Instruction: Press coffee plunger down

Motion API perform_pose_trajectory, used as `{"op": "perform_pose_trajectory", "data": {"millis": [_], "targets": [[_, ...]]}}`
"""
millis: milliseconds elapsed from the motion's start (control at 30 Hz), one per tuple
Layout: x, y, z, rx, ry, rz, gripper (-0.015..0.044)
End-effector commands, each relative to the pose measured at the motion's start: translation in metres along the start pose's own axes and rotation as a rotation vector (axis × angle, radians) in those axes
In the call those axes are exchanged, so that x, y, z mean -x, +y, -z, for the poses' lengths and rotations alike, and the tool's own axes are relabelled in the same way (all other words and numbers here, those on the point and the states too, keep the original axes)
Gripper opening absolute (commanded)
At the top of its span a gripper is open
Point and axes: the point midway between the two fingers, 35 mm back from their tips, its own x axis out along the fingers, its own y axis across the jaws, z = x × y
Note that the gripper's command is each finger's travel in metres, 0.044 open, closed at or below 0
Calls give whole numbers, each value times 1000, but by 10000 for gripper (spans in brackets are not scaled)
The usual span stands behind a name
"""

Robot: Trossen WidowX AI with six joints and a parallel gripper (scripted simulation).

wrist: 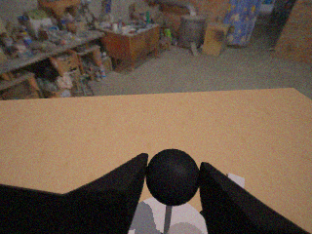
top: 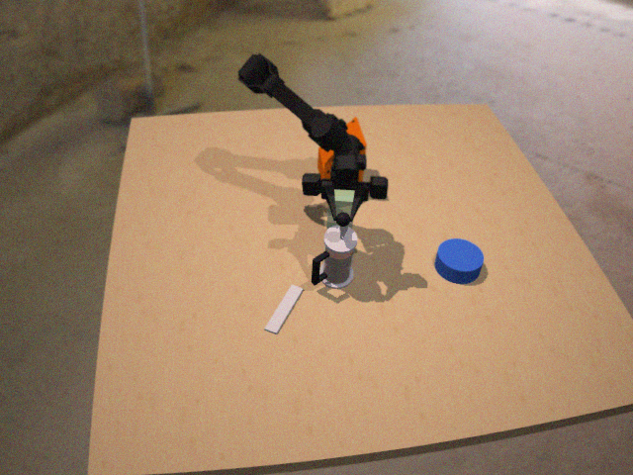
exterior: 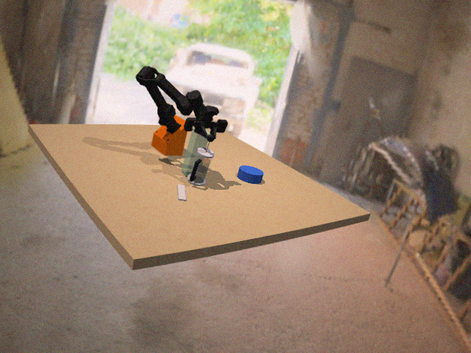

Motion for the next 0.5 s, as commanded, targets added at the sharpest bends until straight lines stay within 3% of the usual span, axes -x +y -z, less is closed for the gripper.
{"op": "perform_pose_trajectory", "data": {"millis": [0, 467], "targets": [[-10, -2, 37, 46, 103, 15, 129], [-15, -2, 34, 46, 103, 16, 129]]}}
